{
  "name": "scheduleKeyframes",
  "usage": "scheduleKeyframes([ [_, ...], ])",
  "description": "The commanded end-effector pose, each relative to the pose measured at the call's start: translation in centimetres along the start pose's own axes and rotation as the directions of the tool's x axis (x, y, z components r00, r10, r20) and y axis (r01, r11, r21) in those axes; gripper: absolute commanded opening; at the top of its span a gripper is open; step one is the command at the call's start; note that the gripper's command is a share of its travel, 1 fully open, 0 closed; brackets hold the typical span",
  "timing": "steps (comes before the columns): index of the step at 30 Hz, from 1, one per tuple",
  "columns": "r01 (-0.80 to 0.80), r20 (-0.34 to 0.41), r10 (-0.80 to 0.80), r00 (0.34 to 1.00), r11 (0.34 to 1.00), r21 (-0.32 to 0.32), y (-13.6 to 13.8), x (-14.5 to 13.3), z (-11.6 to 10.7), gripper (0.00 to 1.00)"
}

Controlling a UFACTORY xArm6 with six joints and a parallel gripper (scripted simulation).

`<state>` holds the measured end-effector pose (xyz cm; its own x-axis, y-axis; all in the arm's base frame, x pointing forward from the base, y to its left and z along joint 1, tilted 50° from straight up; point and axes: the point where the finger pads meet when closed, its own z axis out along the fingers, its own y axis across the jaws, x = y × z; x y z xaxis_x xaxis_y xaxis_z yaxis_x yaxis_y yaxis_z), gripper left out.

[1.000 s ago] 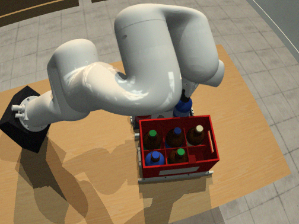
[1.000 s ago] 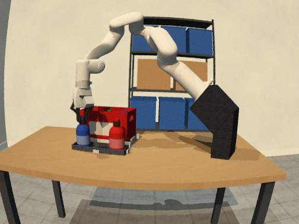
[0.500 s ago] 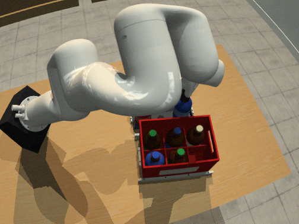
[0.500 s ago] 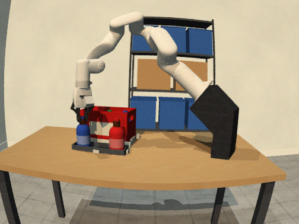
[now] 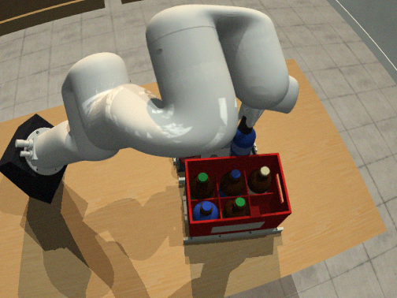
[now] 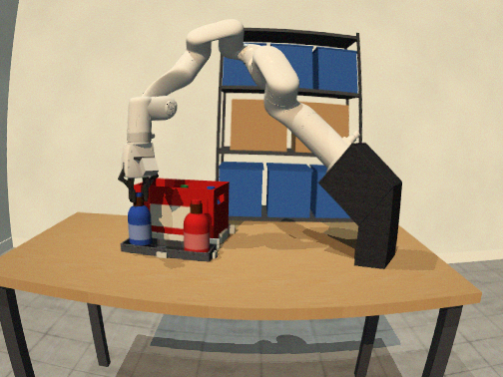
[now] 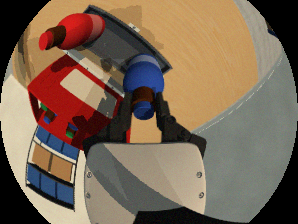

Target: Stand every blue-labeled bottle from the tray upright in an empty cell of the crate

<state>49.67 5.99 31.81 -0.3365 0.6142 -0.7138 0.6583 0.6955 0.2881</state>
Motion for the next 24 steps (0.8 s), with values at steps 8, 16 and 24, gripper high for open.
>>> scheduleKeyframes([
  [8,-0.001,0.001,0.001,1.000,1.000,-0.003,0.1,0.0,-1.3,0.00],
  [16,-0.001,0.001,0.001,1.000,1.000,-0.003,0.2,0.0,-2.2,0.00],
  [24,-0.001,0.001,0.001,1.000,1.000,-0.003,0.2,0.0,-2.7,0.00],
])
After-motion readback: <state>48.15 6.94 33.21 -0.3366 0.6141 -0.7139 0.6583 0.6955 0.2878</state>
